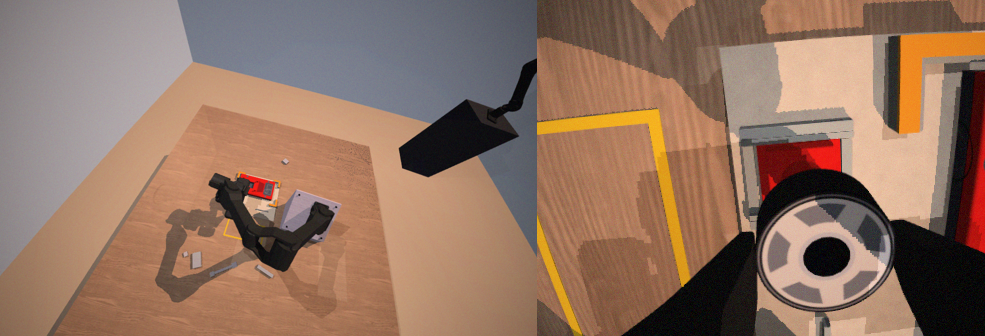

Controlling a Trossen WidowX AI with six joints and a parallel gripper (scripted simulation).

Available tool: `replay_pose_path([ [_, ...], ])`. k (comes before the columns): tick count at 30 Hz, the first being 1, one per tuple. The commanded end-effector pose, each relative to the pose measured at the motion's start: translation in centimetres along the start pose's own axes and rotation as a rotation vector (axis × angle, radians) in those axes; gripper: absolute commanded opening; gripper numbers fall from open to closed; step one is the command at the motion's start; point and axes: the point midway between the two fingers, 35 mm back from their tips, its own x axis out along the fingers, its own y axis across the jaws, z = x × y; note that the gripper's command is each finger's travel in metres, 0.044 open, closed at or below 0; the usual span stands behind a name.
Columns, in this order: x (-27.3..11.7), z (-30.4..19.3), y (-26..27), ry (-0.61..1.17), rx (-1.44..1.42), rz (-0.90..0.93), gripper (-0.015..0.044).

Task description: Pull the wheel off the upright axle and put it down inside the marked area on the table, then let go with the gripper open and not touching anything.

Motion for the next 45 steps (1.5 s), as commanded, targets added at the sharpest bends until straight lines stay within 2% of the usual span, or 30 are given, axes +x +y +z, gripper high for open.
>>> replay_pose_path([
  [1,-0.2,0.0,0.1,0.000,-0.002,0.003,0.0000],
  [20,-0.9,0.0,0.1,-0.001,-0.002,0.004,0.0000],
  [29,-4.1,-0.2,-0.1,-0.001,-0.001,0.003,0.0000],
  [33,-3.5,-0.3,-0.2,0.000,0.007,0.005,0.0000],
  [45,-3.9,-1.8,3.9,0.001,0.005,0.001,0.0000],
])
